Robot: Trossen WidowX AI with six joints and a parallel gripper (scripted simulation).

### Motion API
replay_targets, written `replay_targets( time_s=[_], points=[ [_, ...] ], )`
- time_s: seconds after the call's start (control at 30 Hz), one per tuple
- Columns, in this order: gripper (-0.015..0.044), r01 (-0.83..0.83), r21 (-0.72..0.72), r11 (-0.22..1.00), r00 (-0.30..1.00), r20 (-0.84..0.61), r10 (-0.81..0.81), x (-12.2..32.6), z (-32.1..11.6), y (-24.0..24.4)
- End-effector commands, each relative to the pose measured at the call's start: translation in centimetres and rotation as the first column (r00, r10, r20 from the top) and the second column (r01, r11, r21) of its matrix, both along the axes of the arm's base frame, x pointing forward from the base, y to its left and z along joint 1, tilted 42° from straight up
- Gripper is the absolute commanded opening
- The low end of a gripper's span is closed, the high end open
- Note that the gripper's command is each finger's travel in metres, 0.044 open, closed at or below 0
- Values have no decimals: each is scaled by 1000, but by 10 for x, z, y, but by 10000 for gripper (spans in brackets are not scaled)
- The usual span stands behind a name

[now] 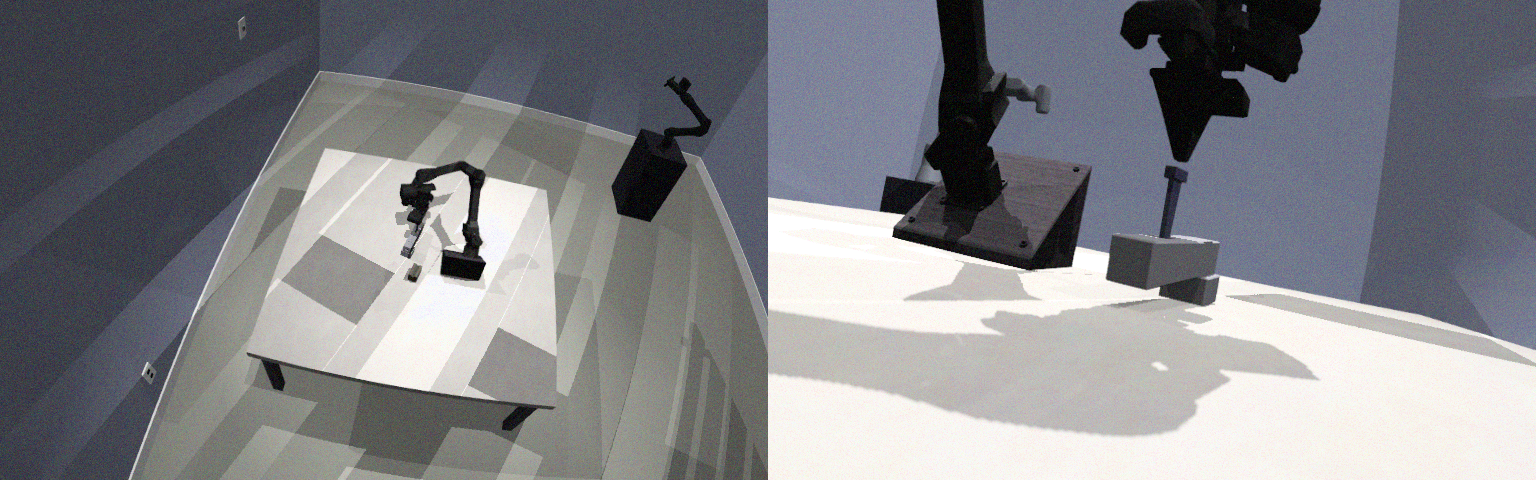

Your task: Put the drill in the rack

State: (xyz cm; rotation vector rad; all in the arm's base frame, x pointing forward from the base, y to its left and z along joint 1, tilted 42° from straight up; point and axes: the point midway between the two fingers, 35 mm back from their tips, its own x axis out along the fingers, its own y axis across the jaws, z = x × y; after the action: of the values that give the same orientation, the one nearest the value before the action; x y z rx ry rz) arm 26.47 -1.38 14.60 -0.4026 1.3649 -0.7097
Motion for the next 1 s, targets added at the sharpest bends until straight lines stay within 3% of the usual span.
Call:
replay_targets(
  time_s=[0.0, 0.97],
  points=[
    [0, 5, -3, 1000, 1000, -7, -5, -1, -3, -4],
    [0, 7, -3, 1000, 1000, -7, -7, 0, -13, -12]
  ],
)
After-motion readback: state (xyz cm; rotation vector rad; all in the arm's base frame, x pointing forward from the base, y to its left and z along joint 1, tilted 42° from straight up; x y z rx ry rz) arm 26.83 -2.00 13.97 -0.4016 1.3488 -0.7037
